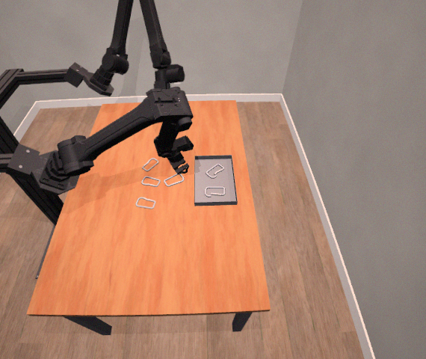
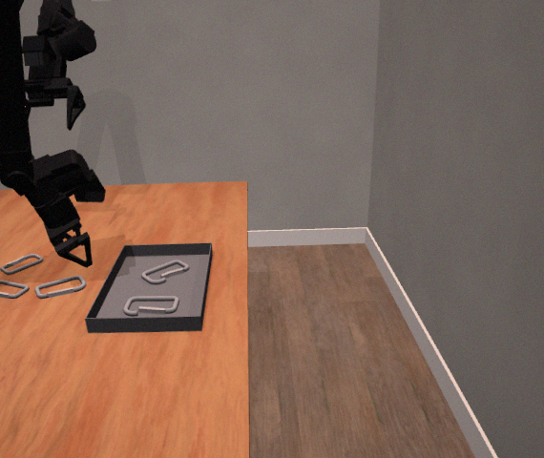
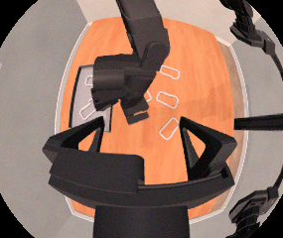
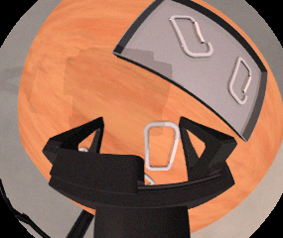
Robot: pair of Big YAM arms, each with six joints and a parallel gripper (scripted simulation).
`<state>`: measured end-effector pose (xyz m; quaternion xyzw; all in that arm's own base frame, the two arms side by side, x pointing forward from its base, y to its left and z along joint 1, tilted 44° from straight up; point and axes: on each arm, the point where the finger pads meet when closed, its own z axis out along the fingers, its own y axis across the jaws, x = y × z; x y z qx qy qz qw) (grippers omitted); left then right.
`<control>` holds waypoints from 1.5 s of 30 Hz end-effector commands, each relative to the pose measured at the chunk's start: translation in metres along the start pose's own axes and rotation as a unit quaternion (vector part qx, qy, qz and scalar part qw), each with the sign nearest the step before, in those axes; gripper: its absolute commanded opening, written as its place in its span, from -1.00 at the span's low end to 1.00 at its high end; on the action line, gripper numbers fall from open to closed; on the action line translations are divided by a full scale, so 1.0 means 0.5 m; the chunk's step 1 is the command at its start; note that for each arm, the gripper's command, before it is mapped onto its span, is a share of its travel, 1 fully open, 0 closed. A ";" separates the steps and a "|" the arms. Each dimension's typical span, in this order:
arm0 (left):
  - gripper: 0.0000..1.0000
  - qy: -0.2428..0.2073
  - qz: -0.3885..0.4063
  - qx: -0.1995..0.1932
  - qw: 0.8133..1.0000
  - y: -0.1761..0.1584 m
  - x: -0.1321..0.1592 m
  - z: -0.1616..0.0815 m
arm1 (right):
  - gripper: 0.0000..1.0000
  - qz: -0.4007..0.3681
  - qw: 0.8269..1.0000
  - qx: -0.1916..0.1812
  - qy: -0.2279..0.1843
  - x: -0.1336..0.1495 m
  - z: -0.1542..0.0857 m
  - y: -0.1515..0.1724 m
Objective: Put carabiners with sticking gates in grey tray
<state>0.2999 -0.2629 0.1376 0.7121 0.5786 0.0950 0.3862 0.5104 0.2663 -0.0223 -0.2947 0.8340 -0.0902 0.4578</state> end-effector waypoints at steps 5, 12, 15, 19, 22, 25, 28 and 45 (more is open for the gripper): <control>1.00 -0.006 0.006 -0.007 1.000 0.018 -0.012 -0.005 | 1.00 -0.035 0.996 0.031 -0.081 0.073 -0.002 -0.033; 1.00 -0.006 0.006 -0.007 1.000 0.018 -0.012 -0.005 | 1.00 -0.066 0.991 0.049 -0.108 0.124 -0.018 -0.064; 1.00 -0.006 0.006 -0.007 1.000 0.018 -0.012 -0.005 | 1.00 -0.069 0.990 0.049 -0.112 0.134 -0.021 -0.067; 1.00 -0.006 0.006 -0.007 1.000 0.018 -0.012 -0.005 | 1.00 -0.061 0.990 0.048 -0.117 0.140 -0.026 -0.070; 1.00 -0.006 0.006 -0.007 1.000 0.018 -0.012 -0.005 | 1.00 -0.060 0.989 0.049 -0.124 0.126 -0.031 -0.072; 1.00 -0.006 0.006 -0.007 1.000 0.018 -0.012 -0.005 | 1.00 -0.060 0.989 0.049 -0.124 0.126 -0.031 -0.072; 1.00 -0.006 0.006 -0.007 1.000 0.018 -0.012 -0.005 | 1.00 -0.060 0.989 0.049 -0.124 0.126 -0.031 -0.072; 1.00 -0.006 0.006 -0.007 1.000 0.018 -0.012 -0.005 | 1.00 0.005 0.989 0.066 -0.135 -0.183 -0.098 -0.168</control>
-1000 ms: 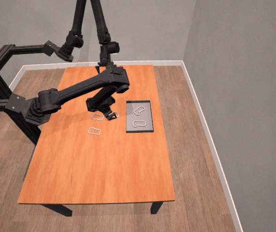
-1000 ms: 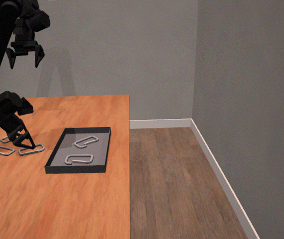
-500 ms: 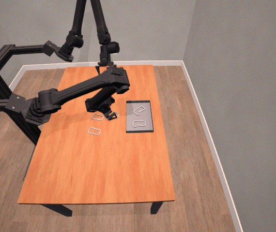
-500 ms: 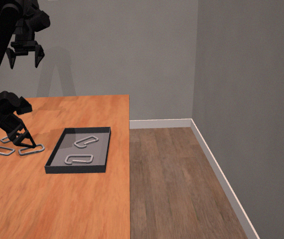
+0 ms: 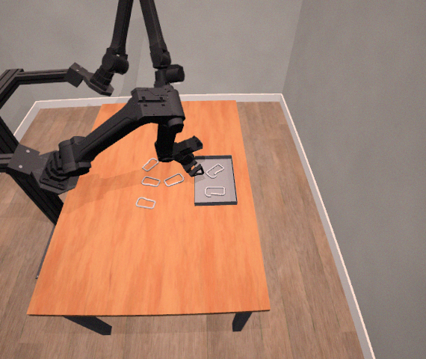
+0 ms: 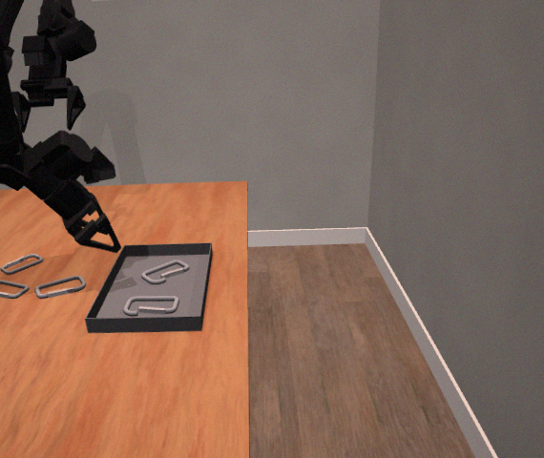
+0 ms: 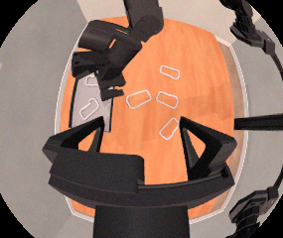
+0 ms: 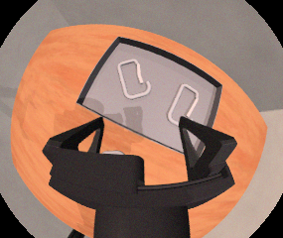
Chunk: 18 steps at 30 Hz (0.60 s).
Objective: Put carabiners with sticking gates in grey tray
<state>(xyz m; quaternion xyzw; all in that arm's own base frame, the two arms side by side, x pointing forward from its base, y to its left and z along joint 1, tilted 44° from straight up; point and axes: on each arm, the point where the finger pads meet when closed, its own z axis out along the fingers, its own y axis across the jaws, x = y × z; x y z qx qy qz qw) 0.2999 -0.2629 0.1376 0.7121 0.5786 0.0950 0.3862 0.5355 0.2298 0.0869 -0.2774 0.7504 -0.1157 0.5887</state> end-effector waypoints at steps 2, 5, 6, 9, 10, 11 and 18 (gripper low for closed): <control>1.00 -0.006 0.006 -0.007 1.000 0.018 -0.012 -0.005 | 1.00 0.016 1.000 -0.007 0.004 -0.049 0.006 0.003; 1.00 -0.006 0.006 -0.007 1.000 0.018 -0.012 -0.005 | 1.00 0.024 1.000 0.003 0.012 -0.091 0.021 -0.025; 1.00 -0.006 0.006 -0.007 1.000 0.018 -0.012 -0.005 | 1.00 0.026 1.000 0.003 0.010 -0.113 0.021 -0.027; 1.00 -0.006 0.006 -0.007 1.000 0.018 -0.012 -0.005 | 1.00 0.033 0.999 0.012 0.002 -0.162 0.018 -0.053; 1.00 -0.006 0.006 -0.007 1.000 0.018 -0.012 -0.005 | 1.00 0.034 0.999 0.014 0.002 -0.168 0.019 -0.059; 1.00 -0.006 0.006 -0.007 1.000 0.018 -0.012 -0.005 | 1.00 0.035 0.999 0.016 0.002 -0.173 0.021 -0.064; 1.00 -0.006 0.006 -0.007 1.000 0.018 -0.012 -0.005 | 1.00 0.025 1.000 0.013 0.008 -0.166 0.028 -0.056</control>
